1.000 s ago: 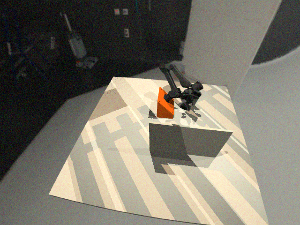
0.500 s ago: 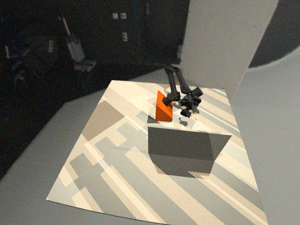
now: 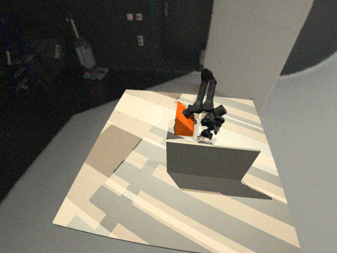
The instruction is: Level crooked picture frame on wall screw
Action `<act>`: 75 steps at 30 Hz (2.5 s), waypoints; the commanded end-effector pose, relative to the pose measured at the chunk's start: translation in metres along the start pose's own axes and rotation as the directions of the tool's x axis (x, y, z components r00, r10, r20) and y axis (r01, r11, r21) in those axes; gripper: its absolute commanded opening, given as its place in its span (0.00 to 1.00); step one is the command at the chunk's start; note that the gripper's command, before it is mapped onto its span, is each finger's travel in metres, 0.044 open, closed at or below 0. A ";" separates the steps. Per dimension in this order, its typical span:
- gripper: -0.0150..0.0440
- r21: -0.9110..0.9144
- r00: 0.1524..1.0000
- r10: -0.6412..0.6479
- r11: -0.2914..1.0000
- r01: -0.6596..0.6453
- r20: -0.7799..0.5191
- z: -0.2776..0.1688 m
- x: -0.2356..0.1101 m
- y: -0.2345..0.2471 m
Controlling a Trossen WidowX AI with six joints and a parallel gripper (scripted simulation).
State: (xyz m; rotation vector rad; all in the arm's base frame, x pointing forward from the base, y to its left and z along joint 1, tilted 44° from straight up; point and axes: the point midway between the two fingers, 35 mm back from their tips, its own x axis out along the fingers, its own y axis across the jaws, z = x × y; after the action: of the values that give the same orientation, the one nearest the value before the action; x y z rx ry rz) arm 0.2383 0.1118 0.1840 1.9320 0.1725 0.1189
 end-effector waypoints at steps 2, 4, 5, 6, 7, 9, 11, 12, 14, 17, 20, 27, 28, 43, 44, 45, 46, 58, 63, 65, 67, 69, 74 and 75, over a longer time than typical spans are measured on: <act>0.69 -0.008 1.000 -0.003 1.000 0.003 0.001 0.001 0.002 -0.003; 0.69 -0.008 1.000 -0.003 1.000 0.003 0.001 0.001 0.002 -0.003; 0.69 -0.008 1.000 -0.003 1.000 0.003 0.001 0.001 0.002 -0.003; 0.69 -0.008 1.000 -0.003 1.000 0.003 0.001 0.001 0.002 -0.003; 0.69 -0.008 1.000 -0.003 1.000 0.003 0.001 0.001 0.002 -0.002; 0.69 -0.008 1.000 -0.003 1.000 0.003 0.000 0.000 0.007 -0.001; 0.69 -0.008 1.000 -0.003 1.000 0.003 0.000 -0.002 0.015 0.000; 0.69 -0.008 1.000 -0.003 1.000 0.003 0.000 -0.003 0.021 0.001; 0.69 -0.008 1.000 -0.002 1.000 0.002 0.000 -0.004 0.034 0.002; 0.69 -0.009 1.000 -0.001 1.000 0.001 0.000 -0.004 0.056 0.001; 0.69 -0.009 1.000 0.000 1.000 0.000 -0.001 0.000 0.077 -0.002; 0.69 -0.009 1.000 0.000 1.000 0.000 -0.001 0.001 0.081 -0.003; 0.69 -0.009 1.000 0.000 1.000 0.000 -0.001 0.001 0.081 -0.003; 0.69 -0.009 1.000 0.000 1.000 0.000 -0.001 0.001 0.085 -0.002; 0.69 -0.009 1.000 0.000 1.000 0.000 -0.001 0.001 0.087 -0.002; 0.69 -0.009 1.000 0.000 1.000 0.000 -0.001 0.001 0.088 -0.002; 0.69 -0.009 1.000 0.000 1.000 0.000 -0.001 0.000 0.090 -0.002; 0.69 -0.009 1.000 0.001 1.000 -0.001 -0.001 0.000 0.109 -0.002; 0.69 -0.009 1.000 0.002 1.000 -0.002 -0.001 0.001 0.117 -0.002; 0.69 -0.009 1.000 0.002 1.000 -0.002 -0.001 0.001 0.120 -0.002; 0.69 -0.010 1.000 0.002 1.000 -0.002 -0.001 0.001 0.121 -0.002; 0.69 -0.010 1.000 0.002 1.000 -0.002 -0.001 0.001 0.121 -0.002; 0.69 -0.010 1.000 0.002 1.000 -0.002 -0.001 0.001 0.121 -0.002; 0.69 -0.010 1.000 0.002 1.000 -0.002 -0.001 0.001 0.121 -0.002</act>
State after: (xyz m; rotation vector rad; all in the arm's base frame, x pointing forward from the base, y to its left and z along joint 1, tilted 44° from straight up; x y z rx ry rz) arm 0.3566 0.1328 0.1814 1.9280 0.1705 0.1194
